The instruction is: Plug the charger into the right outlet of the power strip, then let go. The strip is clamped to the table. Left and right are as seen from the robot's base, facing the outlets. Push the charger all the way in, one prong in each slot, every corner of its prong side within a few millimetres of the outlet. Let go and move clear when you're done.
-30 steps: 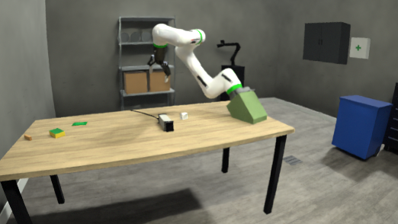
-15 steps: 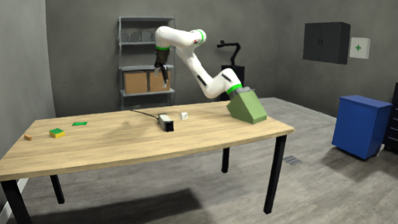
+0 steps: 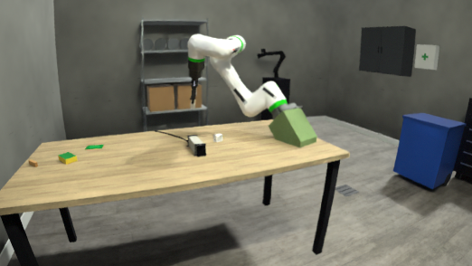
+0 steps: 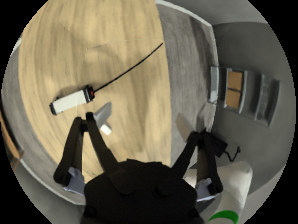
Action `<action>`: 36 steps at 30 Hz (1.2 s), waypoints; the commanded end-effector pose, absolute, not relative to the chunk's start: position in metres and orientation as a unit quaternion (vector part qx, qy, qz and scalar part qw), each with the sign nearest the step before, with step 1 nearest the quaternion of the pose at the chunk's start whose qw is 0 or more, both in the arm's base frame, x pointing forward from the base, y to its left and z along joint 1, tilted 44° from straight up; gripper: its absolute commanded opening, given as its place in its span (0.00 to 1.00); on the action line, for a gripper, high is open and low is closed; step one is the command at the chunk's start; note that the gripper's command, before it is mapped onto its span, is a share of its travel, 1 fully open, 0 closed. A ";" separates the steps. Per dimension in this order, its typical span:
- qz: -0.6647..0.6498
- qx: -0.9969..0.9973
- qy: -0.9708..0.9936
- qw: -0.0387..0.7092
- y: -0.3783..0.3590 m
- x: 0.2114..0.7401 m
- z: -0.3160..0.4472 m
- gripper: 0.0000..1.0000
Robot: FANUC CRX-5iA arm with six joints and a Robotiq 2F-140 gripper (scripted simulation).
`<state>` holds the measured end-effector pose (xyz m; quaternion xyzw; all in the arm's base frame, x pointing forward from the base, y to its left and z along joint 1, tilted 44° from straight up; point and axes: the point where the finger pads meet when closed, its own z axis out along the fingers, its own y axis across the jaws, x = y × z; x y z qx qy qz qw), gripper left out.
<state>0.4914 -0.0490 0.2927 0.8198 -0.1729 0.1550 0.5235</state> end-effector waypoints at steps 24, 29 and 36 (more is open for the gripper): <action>0.341 0.712 -0.499 0.357 -0.051 0.473 0.228 1.00; 0.366 0.669 -0.567 0.312 -0.051 0.468 0.213 1.00; 0.392 0.594 -0.659 0.244 -0.051 0.459 0.192 1.00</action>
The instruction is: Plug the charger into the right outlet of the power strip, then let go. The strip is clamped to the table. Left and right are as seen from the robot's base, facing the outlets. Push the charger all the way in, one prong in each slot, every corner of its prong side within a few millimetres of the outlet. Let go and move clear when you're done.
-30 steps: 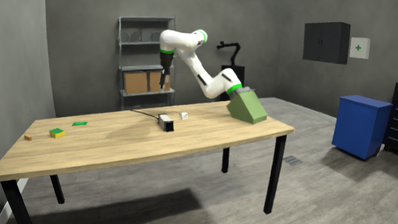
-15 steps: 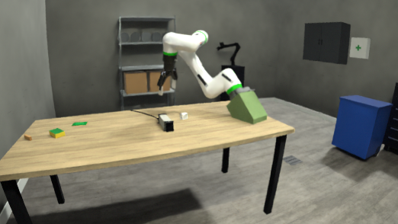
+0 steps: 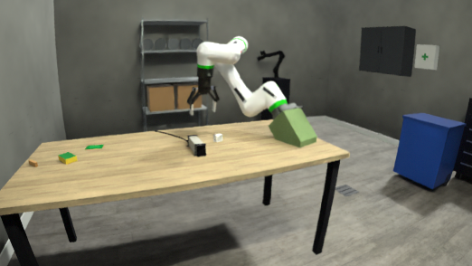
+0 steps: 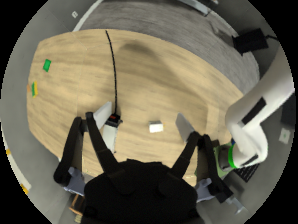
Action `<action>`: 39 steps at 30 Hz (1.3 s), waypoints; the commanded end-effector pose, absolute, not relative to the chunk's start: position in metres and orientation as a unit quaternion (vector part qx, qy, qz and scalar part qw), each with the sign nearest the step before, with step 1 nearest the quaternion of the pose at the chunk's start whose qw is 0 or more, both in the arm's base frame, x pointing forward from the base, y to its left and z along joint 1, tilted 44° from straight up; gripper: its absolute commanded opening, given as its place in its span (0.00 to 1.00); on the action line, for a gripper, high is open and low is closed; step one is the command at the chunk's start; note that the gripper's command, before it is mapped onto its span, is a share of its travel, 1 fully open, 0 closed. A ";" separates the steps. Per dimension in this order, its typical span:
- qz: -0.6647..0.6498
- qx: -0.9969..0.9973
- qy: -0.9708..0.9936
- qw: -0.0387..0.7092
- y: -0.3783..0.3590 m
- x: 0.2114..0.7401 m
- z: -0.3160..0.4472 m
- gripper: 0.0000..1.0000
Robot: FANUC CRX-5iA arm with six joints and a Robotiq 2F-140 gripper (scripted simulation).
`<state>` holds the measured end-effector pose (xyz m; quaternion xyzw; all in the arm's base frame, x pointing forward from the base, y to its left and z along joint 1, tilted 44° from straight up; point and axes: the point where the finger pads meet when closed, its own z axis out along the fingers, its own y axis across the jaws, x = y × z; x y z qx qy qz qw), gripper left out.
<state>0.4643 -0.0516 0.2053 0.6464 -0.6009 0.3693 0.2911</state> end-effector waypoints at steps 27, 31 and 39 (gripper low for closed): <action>0.401 0.312 -0.860 0.055 -0.049 0.430 0.133 1.00; 0.394 0.255 -0.883 0.025 -0.049 0.424 0.123 1.00; 0.382 0.180 -0.906 -0.010 -0.048 0.417 0.111 1.00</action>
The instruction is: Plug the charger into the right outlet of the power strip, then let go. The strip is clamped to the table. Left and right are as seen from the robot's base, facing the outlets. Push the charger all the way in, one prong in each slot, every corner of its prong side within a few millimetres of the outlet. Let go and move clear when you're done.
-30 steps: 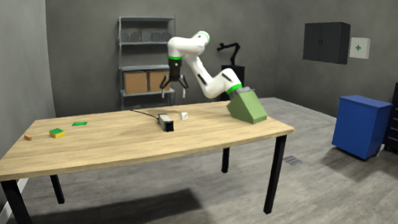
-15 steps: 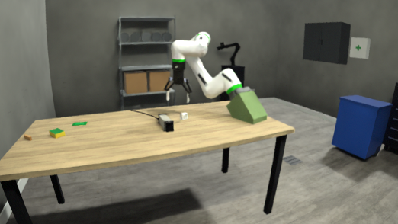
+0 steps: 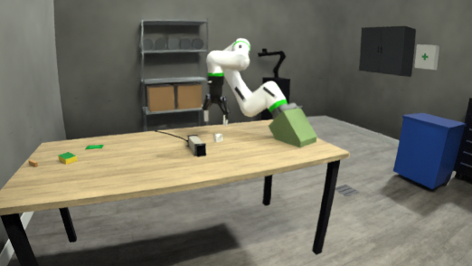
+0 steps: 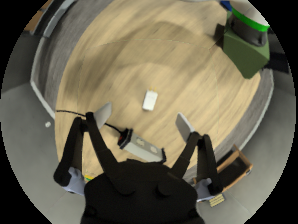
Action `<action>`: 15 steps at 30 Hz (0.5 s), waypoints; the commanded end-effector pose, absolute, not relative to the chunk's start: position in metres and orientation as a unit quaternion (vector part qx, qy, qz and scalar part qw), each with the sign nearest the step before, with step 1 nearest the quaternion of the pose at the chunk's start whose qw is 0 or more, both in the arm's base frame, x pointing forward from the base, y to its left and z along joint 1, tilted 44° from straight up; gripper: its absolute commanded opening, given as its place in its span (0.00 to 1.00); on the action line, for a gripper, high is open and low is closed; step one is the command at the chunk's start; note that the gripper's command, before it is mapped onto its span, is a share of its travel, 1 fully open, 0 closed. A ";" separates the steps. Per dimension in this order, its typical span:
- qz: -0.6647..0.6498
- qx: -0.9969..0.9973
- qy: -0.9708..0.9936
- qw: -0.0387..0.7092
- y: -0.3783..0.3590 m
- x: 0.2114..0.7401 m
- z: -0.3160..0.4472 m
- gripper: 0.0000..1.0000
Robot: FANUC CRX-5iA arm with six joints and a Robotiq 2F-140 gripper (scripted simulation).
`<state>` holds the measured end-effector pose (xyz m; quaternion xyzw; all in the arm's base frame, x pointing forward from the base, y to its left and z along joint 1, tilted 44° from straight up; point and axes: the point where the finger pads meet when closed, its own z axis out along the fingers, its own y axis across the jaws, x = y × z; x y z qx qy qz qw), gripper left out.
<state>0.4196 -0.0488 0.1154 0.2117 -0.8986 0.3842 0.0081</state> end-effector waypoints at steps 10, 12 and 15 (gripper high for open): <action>0.380 0.167 -0.910 -0.016 -0.048 0.416 0.109 0.38; 0.380 0.167 -0.910 -0.016 -0.048 0.416 0.109 0.38; 0.380 0.167 -0.910 -0.016 -0.048 0.416 0.109 0.38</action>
